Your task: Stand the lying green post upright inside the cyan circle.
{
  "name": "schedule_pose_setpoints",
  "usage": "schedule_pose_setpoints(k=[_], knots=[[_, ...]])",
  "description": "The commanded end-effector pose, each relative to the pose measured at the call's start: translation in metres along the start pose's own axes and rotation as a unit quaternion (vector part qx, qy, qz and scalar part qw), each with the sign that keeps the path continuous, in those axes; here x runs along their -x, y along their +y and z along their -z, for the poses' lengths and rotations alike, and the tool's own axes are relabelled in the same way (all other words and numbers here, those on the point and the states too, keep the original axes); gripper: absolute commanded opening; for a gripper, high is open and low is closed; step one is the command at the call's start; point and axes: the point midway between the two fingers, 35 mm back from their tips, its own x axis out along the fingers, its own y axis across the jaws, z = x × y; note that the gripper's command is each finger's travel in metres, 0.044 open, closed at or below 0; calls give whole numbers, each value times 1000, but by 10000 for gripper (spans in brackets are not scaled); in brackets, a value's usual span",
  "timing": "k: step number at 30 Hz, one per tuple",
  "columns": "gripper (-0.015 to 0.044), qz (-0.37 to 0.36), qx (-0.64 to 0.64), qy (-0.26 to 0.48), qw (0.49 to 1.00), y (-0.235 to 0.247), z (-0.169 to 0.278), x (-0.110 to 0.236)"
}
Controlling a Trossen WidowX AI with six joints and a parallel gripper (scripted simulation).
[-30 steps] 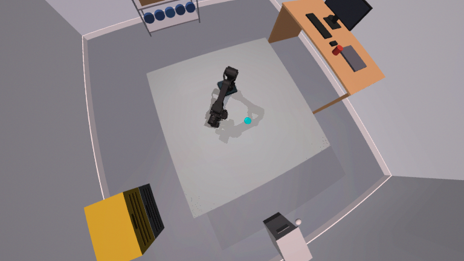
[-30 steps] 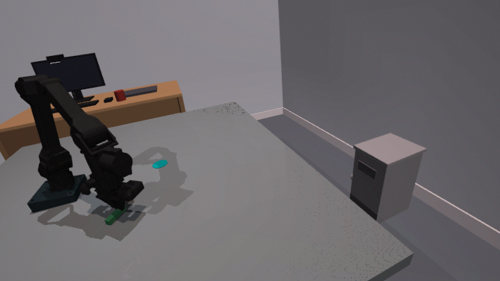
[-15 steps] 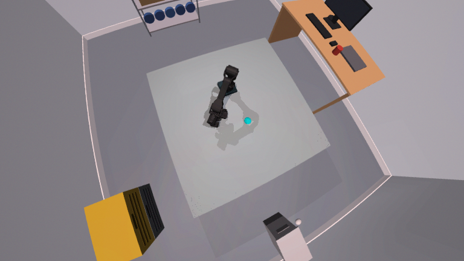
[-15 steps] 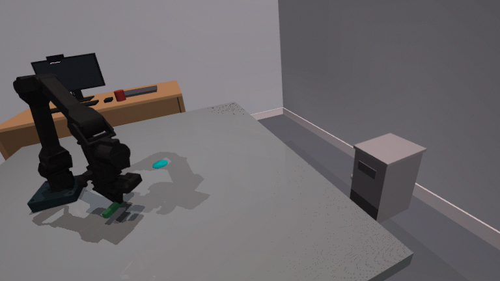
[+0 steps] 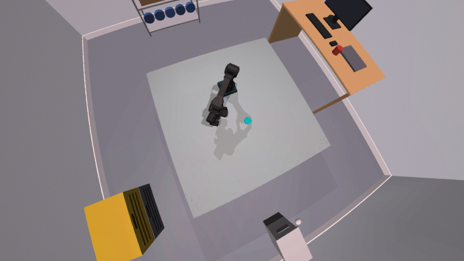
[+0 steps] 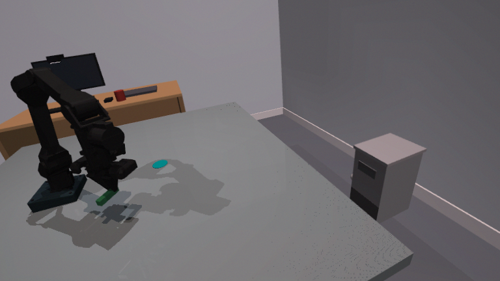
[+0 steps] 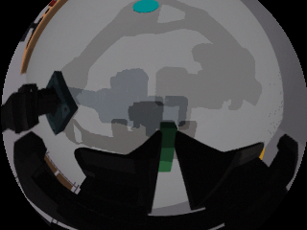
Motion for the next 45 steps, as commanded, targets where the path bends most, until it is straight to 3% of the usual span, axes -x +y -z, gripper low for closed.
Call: schedule_pose_setpoints(k=[1, 11, 45], knots=[[23, 4, 2, 2, 1000, 0, 0, 13], [23, 4, 2, 2, 1000, 5, -1, 42], [23, 11, -22, -4, 1000, -7, -87, 49]])
